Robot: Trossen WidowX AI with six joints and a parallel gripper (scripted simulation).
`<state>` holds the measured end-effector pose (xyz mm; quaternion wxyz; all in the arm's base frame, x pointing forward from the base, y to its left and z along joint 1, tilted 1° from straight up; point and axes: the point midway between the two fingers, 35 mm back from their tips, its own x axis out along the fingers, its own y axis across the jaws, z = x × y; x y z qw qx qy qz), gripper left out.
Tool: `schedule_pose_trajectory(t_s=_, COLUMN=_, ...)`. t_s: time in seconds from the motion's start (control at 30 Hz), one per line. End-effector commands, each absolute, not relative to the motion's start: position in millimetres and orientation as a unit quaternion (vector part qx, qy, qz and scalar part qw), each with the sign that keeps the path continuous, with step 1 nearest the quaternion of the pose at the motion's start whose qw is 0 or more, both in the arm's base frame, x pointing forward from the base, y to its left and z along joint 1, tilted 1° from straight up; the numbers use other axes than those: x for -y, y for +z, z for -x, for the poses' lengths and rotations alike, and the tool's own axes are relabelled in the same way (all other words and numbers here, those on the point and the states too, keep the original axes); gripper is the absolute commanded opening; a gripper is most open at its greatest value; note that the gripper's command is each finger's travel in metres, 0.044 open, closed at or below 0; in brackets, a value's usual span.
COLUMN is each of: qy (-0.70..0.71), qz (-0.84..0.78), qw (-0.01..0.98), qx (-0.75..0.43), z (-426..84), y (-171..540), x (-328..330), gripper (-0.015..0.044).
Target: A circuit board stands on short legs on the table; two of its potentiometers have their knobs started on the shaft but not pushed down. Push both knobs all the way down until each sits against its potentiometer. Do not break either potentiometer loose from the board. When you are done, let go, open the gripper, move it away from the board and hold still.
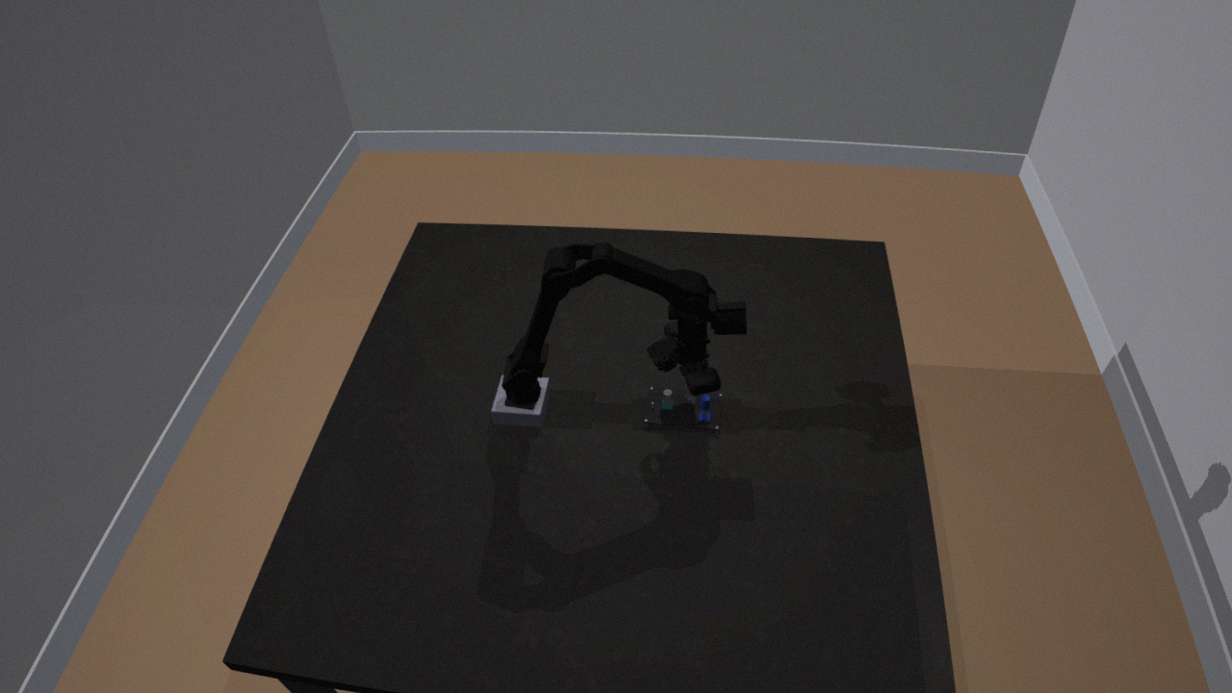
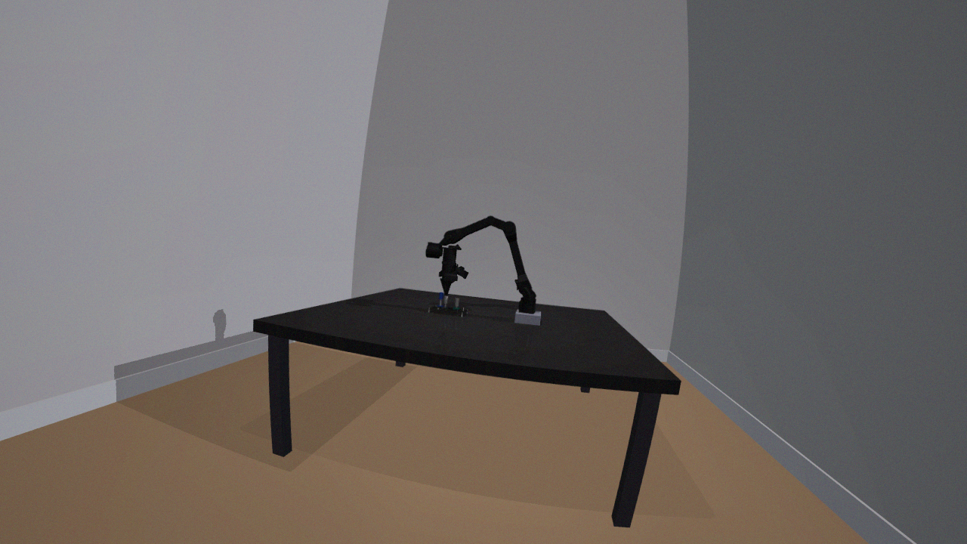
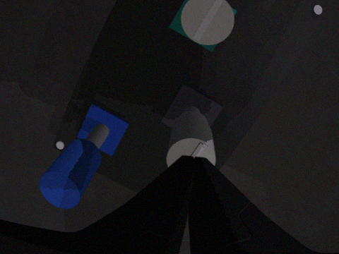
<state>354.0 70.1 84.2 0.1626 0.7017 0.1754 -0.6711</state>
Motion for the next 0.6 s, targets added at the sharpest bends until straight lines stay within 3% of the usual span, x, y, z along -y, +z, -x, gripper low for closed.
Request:
schedule_pose_trajectory(t_s=0.0, qy=-0.673, qz=-0.701, qw=0.162, qx=-0.172, z=-354.0, y=81.5, x=-69.7, gripper=0.0000)
schedule_pose_trajectory(t_s=0.57, qy=-0.673, qz=-0.701, qw=0.162, qx=-0.172, z=-354.1, y=77.4, x=-69.8, gripper=0.0000)
